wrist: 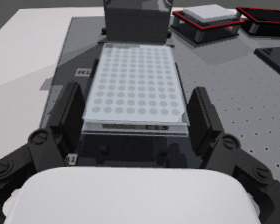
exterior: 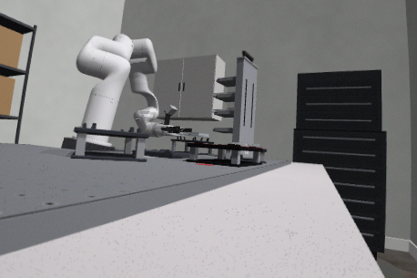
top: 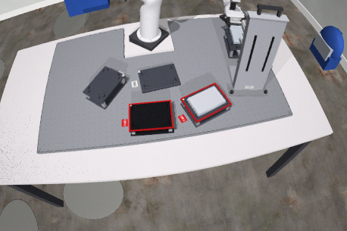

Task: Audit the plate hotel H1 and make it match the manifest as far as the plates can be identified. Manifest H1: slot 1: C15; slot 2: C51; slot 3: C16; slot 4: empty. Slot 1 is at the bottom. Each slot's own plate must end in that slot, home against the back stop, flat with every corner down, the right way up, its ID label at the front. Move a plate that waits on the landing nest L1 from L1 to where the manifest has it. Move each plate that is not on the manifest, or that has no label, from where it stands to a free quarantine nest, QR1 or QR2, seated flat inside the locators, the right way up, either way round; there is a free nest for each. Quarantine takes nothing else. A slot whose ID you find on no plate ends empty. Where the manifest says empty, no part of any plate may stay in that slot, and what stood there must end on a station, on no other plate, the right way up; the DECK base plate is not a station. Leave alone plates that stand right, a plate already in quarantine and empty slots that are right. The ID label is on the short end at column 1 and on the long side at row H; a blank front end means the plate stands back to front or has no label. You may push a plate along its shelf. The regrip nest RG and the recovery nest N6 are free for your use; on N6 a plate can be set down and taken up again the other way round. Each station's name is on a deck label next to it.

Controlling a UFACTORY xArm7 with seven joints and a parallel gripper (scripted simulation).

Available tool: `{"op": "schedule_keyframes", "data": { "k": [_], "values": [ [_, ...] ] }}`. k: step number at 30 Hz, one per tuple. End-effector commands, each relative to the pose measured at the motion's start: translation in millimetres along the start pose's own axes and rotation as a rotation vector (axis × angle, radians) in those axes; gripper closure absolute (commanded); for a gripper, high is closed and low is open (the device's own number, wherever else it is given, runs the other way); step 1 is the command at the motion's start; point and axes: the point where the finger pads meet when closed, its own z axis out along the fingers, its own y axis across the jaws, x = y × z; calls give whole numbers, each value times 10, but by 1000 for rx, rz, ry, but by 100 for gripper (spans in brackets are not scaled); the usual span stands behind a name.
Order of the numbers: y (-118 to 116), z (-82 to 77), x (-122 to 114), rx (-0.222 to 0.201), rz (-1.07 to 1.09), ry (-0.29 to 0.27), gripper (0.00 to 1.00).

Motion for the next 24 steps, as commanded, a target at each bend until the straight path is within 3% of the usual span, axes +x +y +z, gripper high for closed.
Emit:
{"op": "schedule_keyframes", "data": {
  "k": [1, 24],
  "values": [
    [-8, -3, 10, 0, 3, -1, 100],
    [-10, -2, 344, 0, 3, -1, 100]
  ]
}}
